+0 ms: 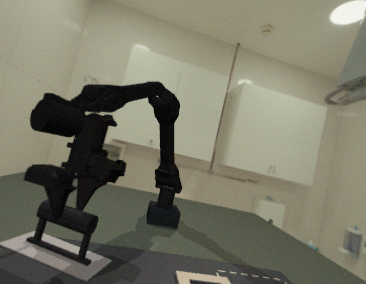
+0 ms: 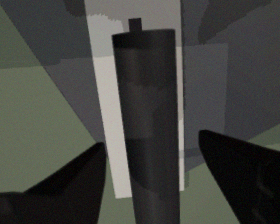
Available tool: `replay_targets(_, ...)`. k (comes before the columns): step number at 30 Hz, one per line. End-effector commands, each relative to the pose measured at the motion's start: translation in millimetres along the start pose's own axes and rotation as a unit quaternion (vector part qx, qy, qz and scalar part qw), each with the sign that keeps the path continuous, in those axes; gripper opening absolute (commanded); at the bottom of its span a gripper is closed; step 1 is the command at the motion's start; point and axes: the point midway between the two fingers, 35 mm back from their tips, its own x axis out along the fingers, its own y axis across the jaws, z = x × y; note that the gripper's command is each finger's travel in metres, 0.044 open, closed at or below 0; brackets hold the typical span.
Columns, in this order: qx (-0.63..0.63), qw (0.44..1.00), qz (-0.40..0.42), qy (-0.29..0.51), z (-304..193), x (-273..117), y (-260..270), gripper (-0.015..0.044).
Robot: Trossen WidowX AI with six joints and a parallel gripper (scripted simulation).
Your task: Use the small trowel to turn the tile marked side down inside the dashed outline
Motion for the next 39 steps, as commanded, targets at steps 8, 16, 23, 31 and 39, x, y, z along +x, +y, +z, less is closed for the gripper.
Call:
replay_targets(8,0.007,1.000,0.002,0.001,-0.3,9.7,0.3,0.0165)
replay_targets(16,0.007,1.000,0.002,0.001,-0.3,9.7,0.3,0.0130)
replay_targets(23,0.007,1.000,0.002,0.001,-0.3,9.7,0.3,0.0130)
replay_targets(31,0.007,1.000,0.002,0.001,-0.3,9.7,0.3,0.0130)
replay_targets(39,-0.089,0.996,0.002,0.001,-0.3,9.7,0.3,0.0130)
